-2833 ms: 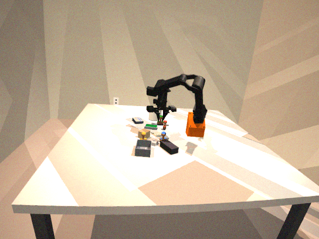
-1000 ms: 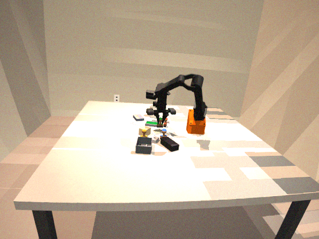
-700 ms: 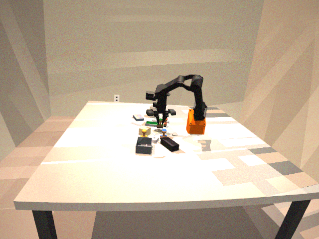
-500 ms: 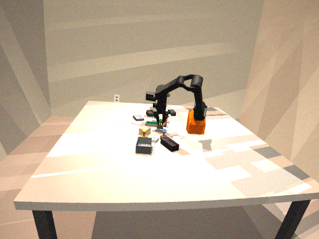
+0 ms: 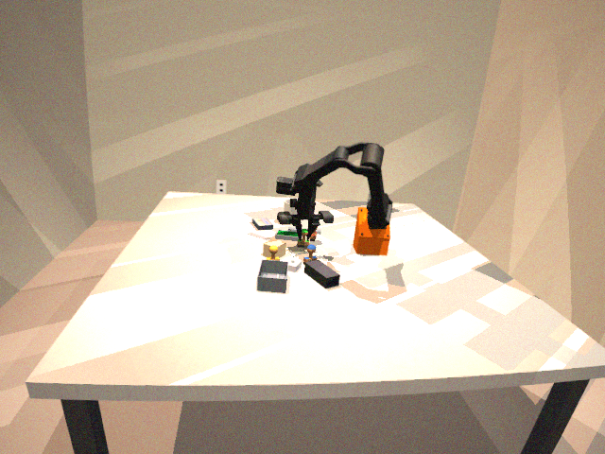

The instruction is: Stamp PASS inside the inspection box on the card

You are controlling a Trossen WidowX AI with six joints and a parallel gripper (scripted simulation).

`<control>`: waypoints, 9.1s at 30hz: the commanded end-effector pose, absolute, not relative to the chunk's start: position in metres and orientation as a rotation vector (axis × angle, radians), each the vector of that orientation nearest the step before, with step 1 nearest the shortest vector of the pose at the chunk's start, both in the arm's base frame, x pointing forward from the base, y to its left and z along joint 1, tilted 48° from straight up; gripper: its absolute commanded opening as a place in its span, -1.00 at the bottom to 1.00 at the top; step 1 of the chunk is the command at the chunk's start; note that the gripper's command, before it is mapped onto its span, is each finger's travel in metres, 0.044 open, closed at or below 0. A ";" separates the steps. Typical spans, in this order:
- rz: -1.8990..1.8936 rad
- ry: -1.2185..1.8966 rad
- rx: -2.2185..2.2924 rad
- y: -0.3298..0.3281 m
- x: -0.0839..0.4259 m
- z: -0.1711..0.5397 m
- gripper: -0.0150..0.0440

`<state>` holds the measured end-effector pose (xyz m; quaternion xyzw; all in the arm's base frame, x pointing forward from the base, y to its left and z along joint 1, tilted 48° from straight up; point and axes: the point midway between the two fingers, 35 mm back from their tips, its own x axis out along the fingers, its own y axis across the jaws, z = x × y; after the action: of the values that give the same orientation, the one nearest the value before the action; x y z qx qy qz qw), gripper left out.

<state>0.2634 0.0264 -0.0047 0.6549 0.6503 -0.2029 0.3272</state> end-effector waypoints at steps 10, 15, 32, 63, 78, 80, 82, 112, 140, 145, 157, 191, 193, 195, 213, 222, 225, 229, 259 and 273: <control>-0.533 1.712 1.723 0.033 0.262 -0.009 -0.49; -0.533 1.712 1.723 0.033 0.262 -0.009 -0.49; -0.532 1.711 1.724 0.036 0.262 -0.011 -0.49; -0.532 1.711 1.724 0.037 0.262 -0.012 -0.49; -0.532 1.711 1.724 0.038 0.262 -0.013 -0.49; -0.532 1.711 1.724 0.038 0.262 -0.013 -0.49; -0.532 1.711 1.724 0.038 0.262 -0.013 -0.49; -0.532 1.711 1.724 0.038 0.262 -0.013 -0.49; -0.534 1.709 1.723 0.025 0.261 -0.002 -0.49; -0.536 1.708 1.722 0.019 0.261 0.003 -0.49; -0.537 1.707 1.721 0.004 0.260 0.016 -0.49; -0.532 1.706 1.719 -0.031 0.310 0.035 -0.49; -0.531 1.706 1.718 -0.033 0.317 0.035 -0.49; -0.530 1.705 1.718 -0.035 0.324 0.035 -0.49; -0.524 1.703 1.716 -0.045 0.385 0.025 -0.49; -0.523 1.702 1.715 -0.040 0.391 0.019 -0.49; -0.523 1.702 1.715 -0.036 0.392 0.016 -0.49; -0.524 1.702 1.715 -0.032 0.393 0.011 -0.49; -0.520 1.704 1.718 0.005 0.397 -0.021 -0.49; -0.517 1.698 1.710 0.002 0.398 -0.020 0.37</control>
<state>0.3977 0.0026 -0.0203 0.6545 0.6497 -0.1982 0.3319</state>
